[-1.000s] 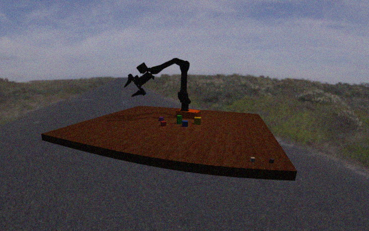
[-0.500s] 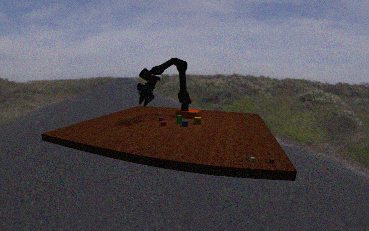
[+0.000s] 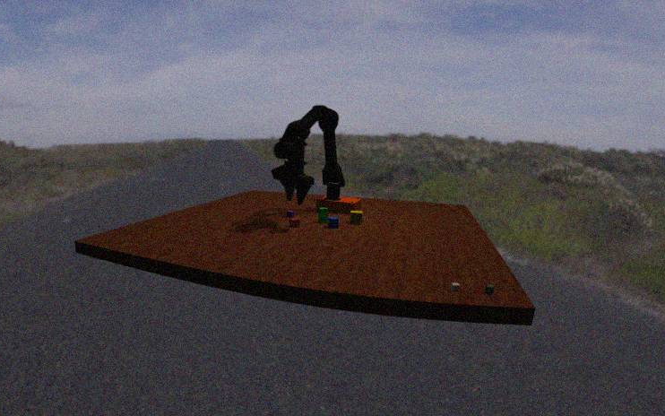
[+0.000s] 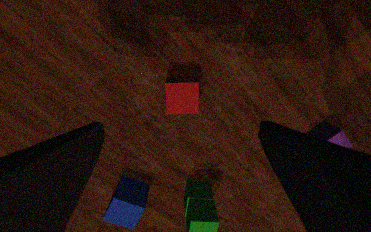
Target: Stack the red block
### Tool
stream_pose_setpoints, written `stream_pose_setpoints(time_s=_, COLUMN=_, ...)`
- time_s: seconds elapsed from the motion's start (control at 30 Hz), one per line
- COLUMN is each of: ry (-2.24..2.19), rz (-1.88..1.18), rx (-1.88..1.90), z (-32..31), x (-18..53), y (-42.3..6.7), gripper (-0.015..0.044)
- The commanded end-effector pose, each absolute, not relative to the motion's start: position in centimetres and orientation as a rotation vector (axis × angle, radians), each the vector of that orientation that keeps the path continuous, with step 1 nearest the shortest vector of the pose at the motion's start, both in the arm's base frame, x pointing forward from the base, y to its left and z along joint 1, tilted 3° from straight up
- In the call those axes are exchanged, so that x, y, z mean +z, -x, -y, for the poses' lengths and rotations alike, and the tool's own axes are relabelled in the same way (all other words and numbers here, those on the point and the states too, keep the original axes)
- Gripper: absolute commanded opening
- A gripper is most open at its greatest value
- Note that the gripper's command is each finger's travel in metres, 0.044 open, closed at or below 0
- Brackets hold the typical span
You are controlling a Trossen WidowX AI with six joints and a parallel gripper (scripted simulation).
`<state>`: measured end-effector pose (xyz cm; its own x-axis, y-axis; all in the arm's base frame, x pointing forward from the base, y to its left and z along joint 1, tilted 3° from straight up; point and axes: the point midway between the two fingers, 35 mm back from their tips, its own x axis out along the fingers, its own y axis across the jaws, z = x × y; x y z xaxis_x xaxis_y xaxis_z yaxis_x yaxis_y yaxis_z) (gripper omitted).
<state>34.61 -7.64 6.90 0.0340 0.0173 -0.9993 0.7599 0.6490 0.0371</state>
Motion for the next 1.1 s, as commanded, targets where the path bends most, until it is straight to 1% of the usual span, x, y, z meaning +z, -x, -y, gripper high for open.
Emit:
stream_pose_setpoints(time_s=0.0, ry=-0.678, rz=-1.475, rx=-0.623, z=7.3, x=6.7, y=-34.5, gripper=0.0440)
stream_pose_setpoints(time_s=0.17, ry=-0.678, rz=-1.475, rx=-0.623, z=7.4, x=6.4, y=-34.6, gripper=0.0440)
stream_pose_setpoints(time_s=0.4, ry=-0.678, rz=-1.475, rx=-0.623, z=7.4, x=2.6, y=-34.5, gripper=0.0440)
stream_pose_setpoints(time_s=1.07, ry=-0.678, rz=-1.475, rx=-0.623, z=7.5, x=0.8, y=-34.6, gripper=0.0440)
